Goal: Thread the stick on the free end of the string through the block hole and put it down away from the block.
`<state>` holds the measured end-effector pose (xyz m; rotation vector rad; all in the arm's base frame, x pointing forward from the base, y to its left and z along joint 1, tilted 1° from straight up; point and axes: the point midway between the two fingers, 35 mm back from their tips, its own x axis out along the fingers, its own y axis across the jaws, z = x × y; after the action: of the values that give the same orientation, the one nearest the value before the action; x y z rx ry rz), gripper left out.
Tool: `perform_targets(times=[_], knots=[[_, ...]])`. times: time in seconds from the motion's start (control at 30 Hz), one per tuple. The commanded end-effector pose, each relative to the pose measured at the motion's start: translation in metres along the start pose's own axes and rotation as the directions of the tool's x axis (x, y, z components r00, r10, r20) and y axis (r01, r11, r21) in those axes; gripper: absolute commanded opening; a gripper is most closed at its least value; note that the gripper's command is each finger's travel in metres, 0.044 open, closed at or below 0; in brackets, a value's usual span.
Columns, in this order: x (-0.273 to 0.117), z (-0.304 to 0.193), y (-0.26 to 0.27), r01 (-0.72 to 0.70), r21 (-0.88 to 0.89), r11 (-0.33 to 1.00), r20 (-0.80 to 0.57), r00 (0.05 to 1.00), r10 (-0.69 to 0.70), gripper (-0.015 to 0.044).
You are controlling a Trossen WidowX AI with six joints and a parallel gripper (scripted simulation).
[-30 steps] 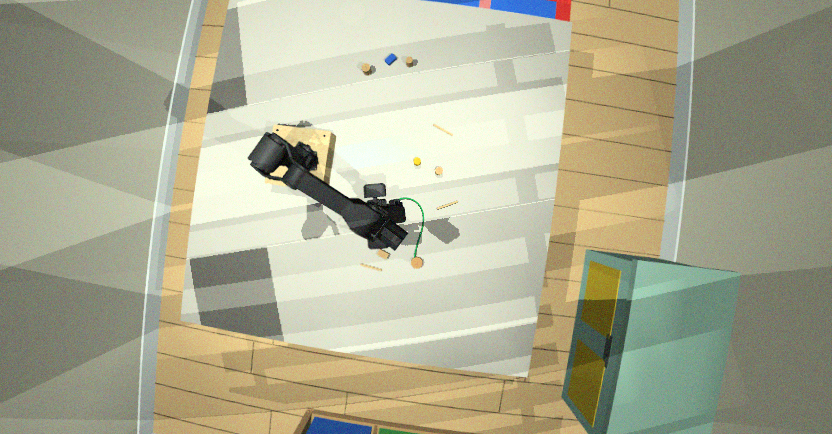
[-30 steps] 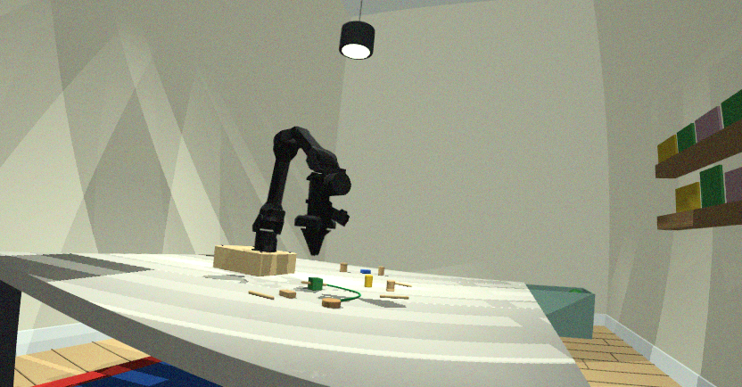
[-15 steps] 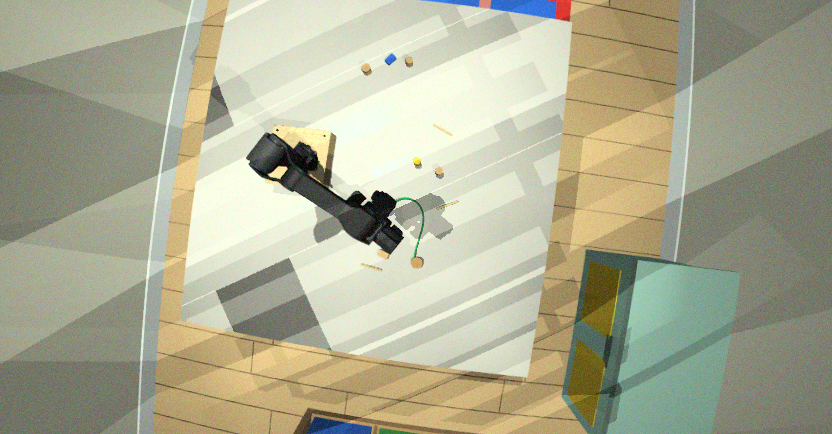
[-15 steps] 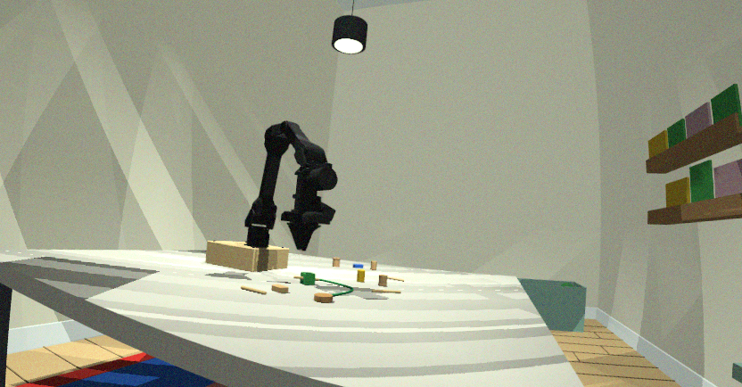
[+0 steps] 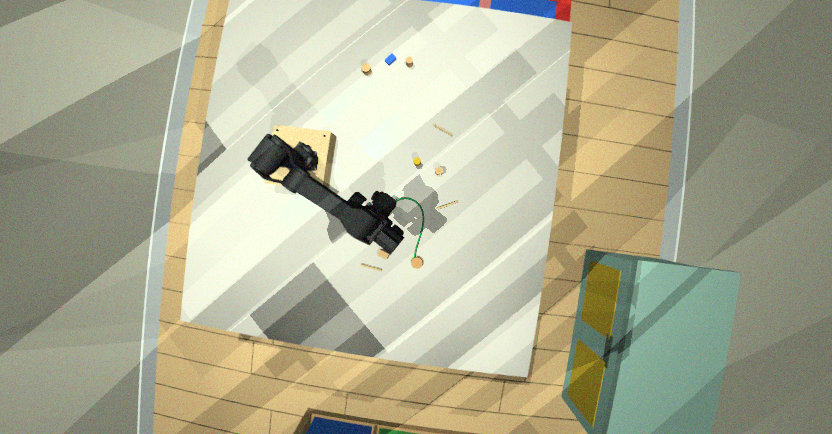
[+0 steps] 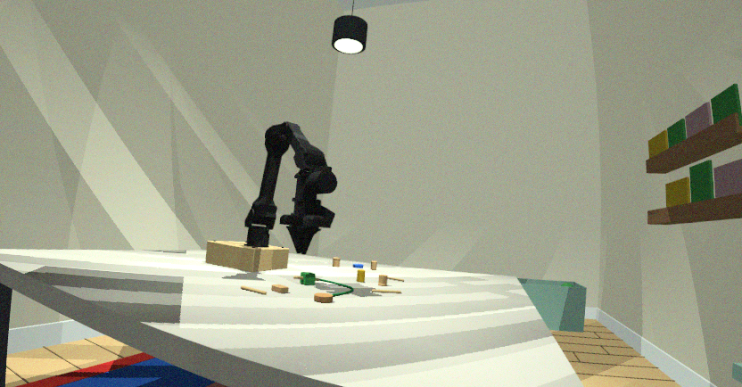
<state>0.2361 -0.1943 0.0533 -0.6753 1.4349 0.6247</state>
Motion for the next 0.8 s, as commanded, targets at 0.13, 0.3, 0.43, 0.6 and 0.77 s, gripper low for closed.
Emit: perform_targets(times=[0.13, 0.3, 0.43, 0.6, 0.77], knots=[[0.016, -0.001, 0.001, -0.012, -0.006, 1.0, -0.005, 1.0, 0.012, 0.0123], [0.024, -0.001, 0.001, -0.012, -0.006, 1.0, -0.005, 1.0, 0.012, 0.0123], [0.031, -0.001, 0.001, -0.012, -0.006, 1.0, -0.005, 1.0, 0.012, 0.0123], [0.039, -0.001, 0.001, -0.012, -0.006, 1.0, -0.005, 1.0, 0.012, 0.0123], [0.048, -0.001, 0.002, -0.012, -0.006, 1.0, -0.005, 1.0, 0.012, 0.0123]])
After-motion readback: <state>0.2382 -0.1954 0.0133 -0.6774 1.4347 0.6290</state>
